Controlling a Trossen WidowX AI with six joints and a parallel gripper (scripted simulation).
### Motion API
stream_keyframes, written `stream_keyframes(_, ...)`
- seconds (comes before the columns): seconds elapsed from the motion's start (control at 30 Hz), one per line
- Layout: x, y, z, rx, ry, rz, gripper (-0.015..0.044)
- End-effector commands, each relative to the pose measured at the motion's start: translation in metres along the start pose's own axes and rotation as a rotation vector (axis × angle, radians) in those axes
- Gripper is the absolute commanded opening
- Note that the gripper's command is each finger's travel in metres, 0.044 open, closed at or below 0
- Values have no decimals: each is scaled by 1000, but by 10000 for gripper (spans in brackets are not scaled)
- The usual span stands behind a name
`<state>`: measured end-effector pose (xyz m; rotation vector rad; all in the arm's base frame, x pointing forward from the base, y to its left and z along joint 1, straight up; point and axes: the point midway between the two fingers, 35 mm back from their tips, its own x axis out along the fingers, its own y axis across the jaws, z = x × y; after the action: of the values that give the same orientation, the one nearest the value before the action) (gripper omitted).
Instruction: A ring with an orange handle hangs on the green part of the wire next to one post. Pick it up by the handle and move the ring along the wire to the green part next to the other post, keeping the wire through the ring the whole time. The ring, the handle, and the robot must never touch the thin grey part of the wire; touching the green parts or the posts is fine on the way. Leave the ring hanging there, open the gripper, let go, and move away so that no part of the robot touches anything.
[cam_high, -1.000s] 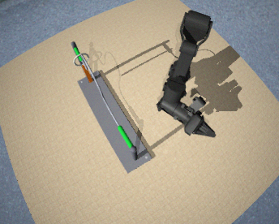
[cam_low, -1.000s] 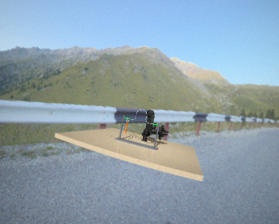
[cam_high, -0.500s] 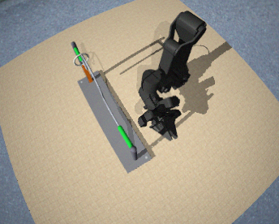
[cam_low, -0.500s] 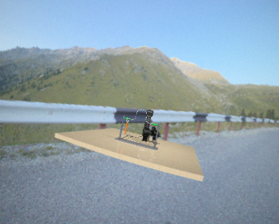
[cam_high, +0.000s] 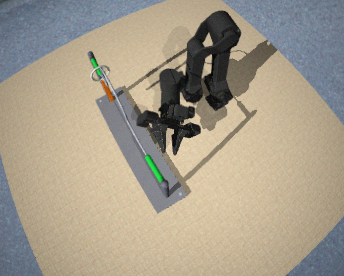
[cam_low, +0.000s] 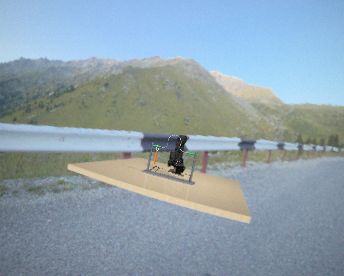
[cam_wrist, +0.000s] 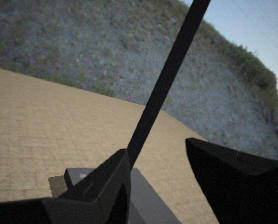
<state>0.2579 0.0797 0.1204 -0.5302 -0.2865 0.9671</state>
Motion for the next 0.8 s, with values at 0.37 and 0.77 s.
stream_keyframes(0.37, -95, -39, -56, 250, 248, -407, 160)
stream_keyframes(0.77, -181, -44, -79, 431, 374, -763, 160)
